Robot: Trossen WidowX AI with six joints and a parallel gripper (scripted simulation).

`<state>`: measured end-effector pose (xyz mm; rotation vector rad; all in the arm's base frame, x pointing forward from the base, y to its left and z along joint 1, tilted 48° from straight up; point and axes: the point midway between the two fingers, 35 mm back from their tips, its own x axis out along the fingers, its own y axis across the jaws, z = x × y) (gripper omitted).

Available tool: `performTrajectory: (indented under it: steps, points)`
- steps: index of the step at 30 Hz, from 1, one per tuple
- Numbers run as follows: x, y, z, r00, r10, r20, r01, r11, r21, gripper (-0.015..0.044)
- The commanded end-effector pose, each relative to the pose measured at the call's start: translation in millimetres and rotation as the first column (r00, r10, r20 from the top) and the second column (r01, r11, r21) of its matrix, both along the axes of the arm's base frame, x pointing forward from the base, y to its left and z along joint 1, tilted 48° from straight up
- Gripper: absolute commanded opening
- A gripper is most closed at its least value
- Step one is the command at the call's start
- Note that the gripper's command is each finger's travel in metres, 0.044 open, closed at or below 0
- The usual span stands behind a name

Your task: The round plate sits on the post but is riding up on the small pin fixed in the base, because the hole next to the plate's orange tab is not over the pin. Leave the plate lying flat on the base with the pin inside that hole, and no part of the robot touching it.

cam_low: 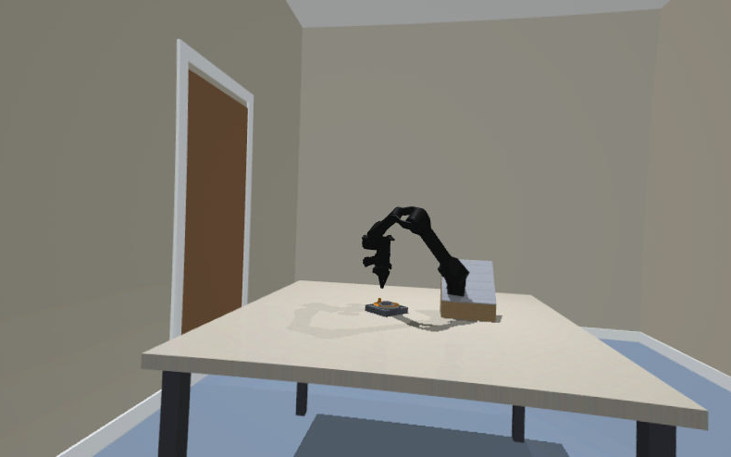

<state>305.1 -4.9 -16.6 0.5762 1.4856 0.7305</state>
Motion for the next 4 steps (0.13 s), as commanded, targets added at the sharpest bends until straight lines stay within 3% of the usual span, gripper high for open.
performTrajectory:
  steps: [1, 4]
  points:
    - [0.1, 0.1, -0.3, 1.000, -0.003, -0.002, 0.003, 1.000, 0.000, 0.0000]
    - [0.1, 0.1, -0.3, 1.000, -0.003, -0.002, 0.003, 1.000, 0.000, 0.0000]
